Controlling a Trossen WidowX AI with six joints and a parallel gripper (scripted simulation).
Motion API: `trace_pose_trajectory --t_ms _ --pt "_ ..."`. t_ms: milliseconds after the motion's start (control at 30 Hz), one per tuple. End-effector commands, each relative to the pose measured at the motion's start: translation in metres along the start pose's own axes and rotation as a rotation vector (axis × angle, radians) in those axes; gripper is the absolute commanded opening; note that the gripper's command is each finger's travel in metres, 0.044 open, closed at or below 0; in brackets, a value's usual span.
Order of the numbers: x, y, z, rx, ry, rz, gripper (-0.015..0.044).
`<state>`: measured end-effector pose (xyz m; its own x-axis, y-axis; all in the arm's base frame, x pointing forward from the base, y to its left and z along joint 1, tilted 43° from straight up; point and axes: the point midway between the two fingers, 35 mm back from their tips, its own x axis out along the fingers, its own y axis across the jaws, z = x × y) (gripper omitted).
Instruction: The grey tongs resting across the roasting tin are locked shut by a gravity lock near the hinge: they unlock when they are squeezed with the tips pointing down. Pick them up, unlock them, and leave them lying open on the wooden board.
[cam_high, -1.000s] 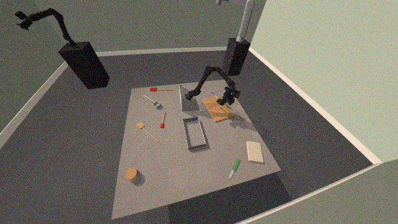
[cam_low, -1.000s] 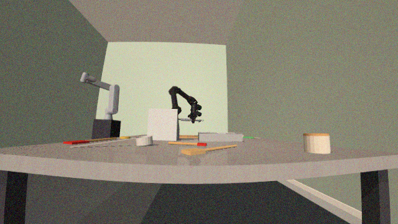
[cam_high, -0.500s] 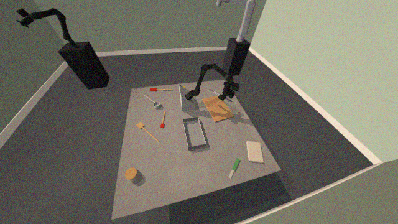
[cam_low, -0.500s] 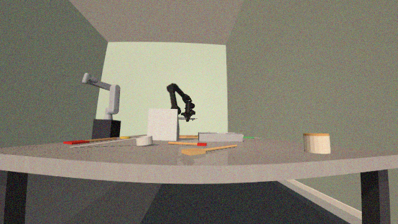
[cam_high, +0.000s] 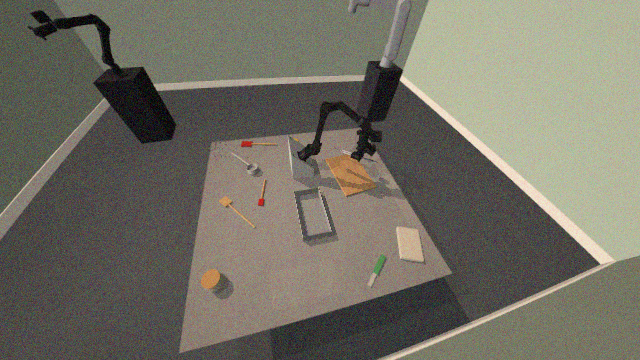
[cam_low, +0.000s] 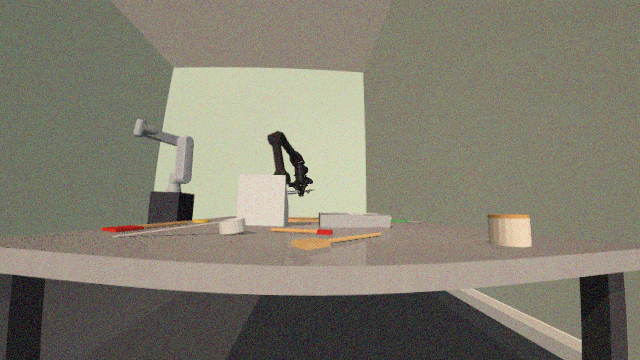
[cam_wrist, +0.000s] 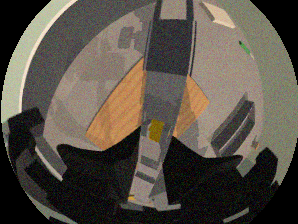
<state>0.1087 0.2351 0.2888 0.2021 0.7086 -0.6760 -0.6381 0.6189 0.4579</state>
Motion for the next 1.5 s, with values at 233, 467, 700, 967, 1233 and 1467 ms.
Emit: trace_pose_trajectory --t_ms 233,467,700,967,1233,1467 --pt "-0.001 0.004 -0.001 -0.077 -0.208 -0.051 -0.015" --pt "-0.006 0.007 -0.001 -0.095 -0.352 -0.061 -0.015" --pt "-0.014 0.009 -0.003 -0.08 -0.495 -0.056 -0.015" --pt "-0.025 0.009 -0.007 -0.026 -0.648 -0.036 -0.015" --pt "-0.037 0.002 -0.015 0.068 -0.782 -0.008 -0.015" --pt "-0.042 -0.002 -0.019 0.12 -0.832 0.005 -0.015"
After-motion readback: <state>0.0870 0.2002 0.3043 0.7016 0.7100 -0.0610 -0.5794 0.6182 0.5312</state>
